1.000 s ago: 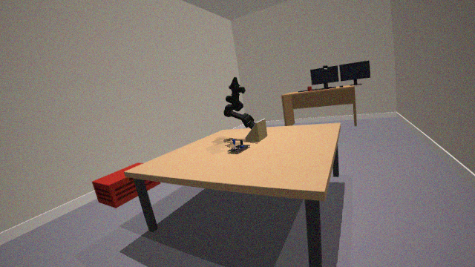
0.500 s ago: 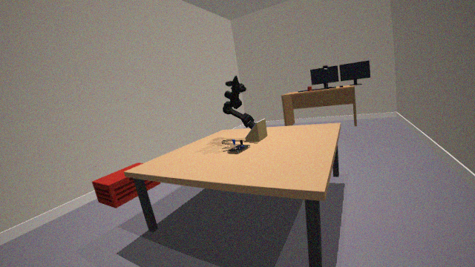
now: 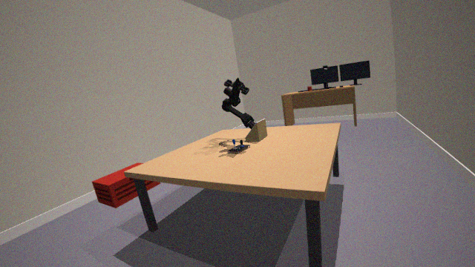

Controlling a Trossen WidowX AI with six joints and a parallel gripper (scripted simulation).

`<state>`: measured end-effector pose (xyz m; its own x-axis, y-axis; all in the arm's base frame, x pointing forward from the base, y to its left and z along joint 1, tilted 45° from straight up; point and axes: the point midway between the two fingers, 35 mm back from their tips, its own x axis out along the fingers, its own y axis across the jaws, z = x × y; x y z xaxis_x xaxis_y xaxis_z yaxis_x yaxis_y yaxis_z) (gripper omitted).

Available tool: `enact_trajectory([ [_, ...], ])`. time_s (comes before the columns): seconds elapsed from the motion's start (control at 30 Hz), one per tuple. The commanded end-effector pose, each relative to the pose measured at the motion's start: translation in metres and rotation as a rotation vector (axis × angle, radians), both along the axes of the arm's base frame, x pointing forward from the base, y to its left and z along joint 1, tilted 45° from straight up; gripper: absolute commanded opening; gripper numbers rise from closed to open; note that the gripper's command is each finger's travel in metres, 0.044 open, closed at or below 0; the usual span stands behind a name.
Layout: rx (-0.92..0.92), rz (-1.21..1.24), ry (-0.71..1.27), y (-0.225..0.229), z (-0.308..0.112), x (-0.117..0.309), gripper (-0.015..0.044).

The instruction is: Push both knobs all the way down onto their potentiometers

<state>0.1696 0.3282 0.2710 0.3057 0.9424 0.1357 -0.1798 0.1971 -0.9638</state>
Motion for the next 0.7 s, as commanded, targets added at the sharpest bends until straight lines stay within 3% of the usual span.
enact_trajectory([
  [0.0, -0.028, -0.039, 0.122, 0.005, -0.011, 0.015, 0.0],
  [0.67, -0.152, -0.333, 0.731, 0.007, -0.091, 0.081, 0.0],
])
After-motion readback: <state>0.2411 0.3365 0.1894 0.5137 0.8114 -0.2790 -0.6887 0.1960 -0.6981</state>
